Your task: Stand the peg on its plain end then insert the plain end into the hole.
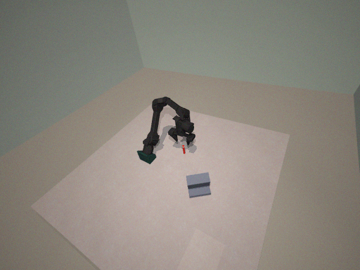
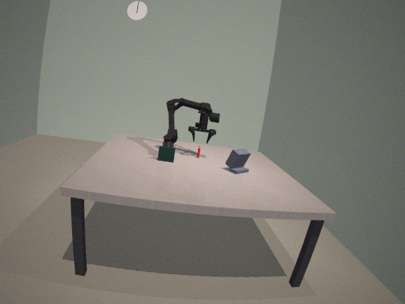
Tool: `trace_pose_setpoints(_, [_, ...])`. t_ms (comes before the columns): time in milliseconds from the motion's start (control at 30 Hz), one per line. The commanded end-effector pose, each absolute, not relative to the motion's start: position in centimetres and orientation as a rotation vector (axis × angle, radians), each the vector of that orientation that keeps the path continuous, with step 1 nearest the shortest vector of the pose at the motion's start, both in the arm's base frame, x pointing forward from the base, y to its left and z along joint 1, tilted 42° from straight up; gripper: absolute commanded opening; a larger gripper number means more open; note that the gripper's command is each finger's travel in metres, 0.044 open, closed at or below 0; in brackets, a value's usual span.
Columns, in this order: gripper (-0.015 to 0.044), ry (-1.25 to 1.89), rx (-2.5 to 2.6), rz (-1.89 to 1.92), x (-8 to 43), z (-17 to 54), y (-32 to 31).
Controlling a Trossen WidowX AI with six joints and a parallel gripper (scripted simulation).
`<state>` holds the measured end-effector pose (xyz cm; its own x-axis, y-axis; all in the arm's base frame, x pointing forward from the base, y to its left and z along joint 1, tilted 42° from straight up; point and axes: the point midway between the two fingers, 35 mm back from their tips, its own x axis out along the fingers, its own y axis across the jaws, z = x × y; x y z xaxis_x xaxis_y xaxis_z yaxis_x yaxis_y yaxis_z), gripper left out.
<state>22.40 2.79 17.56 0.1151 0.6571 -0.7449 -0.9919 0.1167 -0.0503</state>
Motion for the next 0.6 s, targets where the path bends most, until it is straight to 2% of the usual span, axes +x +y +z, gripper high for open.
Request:
trace_pose_setpoints(0, [0.044,0.584,-0.722,1.374,22.45,17.55,2.86])
trace_pose_setpoints(567, [0.044,0.285,-1.067,1.519,22.47,17.36,3.04])
